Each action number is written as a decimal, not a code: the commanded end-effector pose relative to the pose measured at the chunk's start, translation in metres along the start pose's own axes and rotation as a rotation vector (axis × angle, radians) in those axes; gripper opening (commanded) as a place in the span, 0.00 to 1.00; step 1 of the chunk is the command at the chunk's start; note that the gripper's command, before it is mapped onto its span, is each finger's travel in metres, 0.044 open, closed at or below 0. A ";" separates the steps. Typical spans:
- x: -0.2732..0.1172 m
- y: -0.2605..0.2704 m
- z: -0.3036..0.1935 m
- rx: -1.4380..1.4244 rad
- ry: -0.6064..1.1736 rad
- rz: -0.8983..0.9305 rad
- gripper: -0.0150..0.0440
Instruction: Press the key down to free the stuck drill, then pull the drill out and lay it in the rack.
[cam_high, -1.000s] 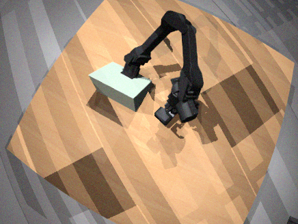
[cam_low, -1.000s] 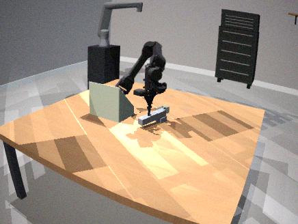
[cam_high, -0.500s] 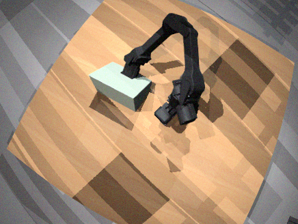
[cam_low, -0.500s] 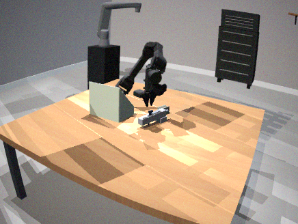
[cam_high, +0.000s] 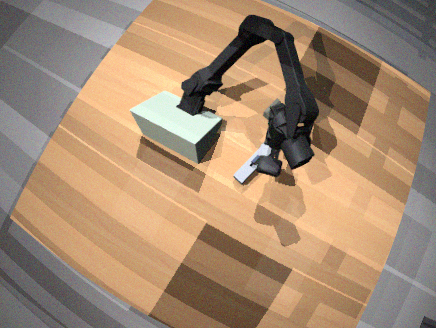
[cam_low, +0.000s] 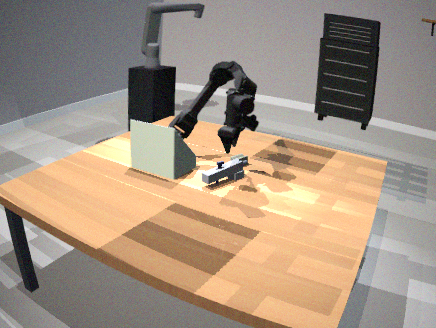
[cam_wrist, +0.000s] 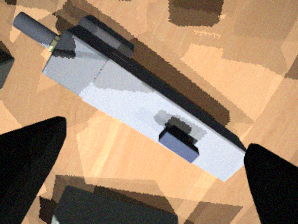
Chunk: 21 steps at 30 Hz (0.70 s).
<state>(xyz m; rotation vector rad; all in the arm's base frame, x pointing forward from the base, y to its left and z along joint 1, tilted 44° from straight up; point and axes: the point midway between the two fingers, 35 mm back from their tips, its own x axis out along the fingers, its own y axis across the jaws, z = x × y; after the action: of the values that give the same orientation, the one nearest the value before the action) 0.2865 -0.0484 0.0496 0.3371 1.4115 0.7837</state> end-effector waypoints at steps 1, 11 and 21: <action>0.028 0.057 0.029 -0.570 -0.012 0.001 1.00; 0.056 0.112 0.040 -1.072 -0.028 0.032 1.00; 0.056 0.112 0.040 -1.072 -0.028 0.032 1.00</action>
<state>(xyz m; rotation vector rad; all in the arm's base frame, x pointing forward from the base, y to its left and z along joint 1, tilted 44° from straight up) 0.2918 0.0755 0.0844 -0.4510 0.8109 1.4160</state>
